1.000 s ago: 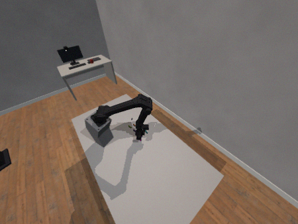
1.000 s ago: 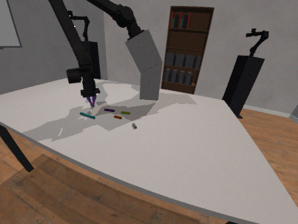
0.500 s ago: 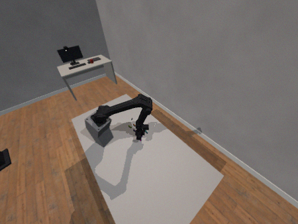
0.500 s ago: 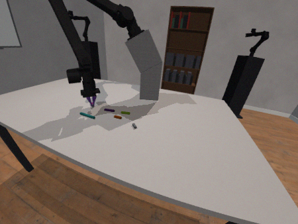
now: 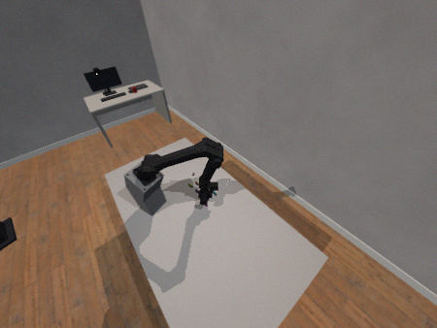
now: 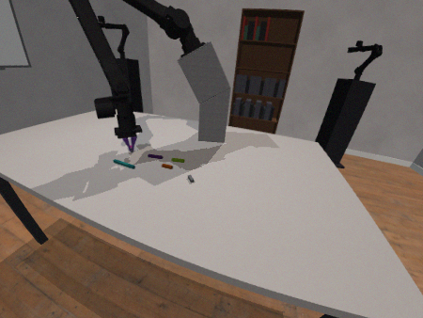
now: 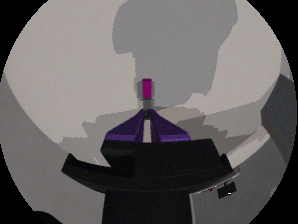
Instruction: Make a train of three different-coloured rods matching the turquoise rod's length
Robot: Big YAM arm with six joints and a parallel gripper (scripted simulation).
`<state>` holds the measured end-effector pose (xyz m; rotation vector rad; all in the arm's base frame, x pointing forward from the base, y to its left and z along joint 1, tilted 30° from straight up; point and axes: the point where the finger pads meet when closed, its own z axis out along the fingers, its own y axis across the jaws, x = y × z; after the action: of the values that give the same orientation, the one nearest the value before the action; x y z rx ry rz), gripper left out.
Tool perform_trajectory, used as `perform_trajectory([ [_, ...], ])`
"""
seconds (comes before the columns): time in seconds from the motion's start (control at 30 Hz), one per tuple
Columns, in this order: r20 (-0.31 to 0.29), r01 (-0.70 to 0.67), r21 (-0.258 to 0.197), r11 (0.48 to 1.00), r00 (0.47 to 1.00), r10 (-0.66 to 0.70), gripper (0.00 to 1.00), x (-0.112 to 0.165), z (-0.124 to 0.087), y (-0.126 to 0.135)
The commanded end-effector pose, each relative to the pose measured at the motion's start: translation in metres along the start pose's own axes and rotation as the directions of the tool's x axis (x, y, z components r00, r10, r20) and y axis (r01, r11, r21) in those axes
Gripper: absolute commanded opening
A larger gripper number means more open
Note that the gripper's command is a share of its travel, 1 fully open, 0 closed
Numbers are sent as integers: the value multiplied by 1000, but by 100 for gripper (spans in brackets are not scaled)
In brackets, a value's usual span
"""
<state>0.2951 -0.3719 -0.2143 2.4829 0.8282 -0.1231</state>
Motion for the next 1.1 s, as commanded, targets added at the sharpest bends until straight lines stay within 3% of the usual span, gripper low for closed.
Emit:
perform_trajectory([
  [0.0, 7, -7, 3, 1000, 1000, 7, 4, -7, 6, -4],
  [0.13, 7, -7, 3, 1000, 1000, 7, 4, -7, 6, -4],
  [0.63, 7, -7, 3, 1000, 1000, 7, 23, -7, 6, -4],
  [1.0, 8, -7, 9, 1000, 1000, 7, 23, -7, 4, -8],
  [1.07, 8, -19, -9, 1000, 1000, 19, 23, -10, -9, 1],
])
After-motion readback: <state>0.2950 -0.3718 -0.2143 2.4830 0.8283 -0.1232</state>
